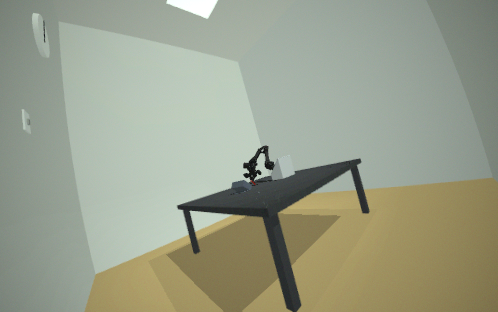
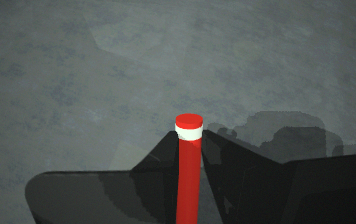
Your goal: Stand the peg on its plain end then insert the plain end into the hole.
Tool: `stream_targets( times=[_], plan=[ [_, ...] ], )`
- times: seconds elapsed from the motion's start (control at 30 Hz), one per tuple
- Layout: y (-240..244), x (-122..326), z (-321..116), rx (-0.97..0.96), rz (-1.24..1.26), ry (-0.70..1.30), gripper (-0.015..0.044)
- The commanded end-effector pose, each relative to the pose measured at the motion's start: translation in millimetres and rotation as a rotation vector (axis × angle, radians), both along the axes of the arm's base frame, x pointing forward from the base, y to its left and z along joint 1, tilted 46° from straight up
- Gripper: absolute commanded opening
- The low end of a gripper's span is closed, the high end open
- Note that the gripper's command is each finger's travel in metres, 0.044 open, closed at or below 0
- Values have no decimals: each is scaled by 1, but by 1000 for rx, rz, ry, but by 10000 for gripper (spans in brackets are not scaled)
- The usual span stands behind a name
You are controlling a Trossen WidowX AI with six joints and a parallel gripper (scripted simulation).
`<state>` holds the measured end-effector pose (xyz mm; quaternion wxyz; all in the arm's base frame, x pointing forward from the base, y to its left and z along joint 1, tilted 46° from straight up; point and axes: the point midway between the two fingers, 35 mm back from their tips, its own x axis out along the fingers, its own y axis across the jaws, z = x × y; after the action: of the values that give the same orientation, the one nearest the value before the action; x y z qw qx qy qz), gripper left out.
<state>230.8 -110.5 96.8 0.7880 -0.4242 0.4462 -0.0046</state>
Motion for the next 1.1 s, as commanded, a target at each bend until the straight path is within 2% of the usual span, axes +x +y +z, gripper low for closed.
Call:
stream_targets(
  times=[0.0,1.07],
  plan=[
    [0,-3,1,10,29,-23,50],
    [-2,-22,10,109,218,-198,50]
  ],
)
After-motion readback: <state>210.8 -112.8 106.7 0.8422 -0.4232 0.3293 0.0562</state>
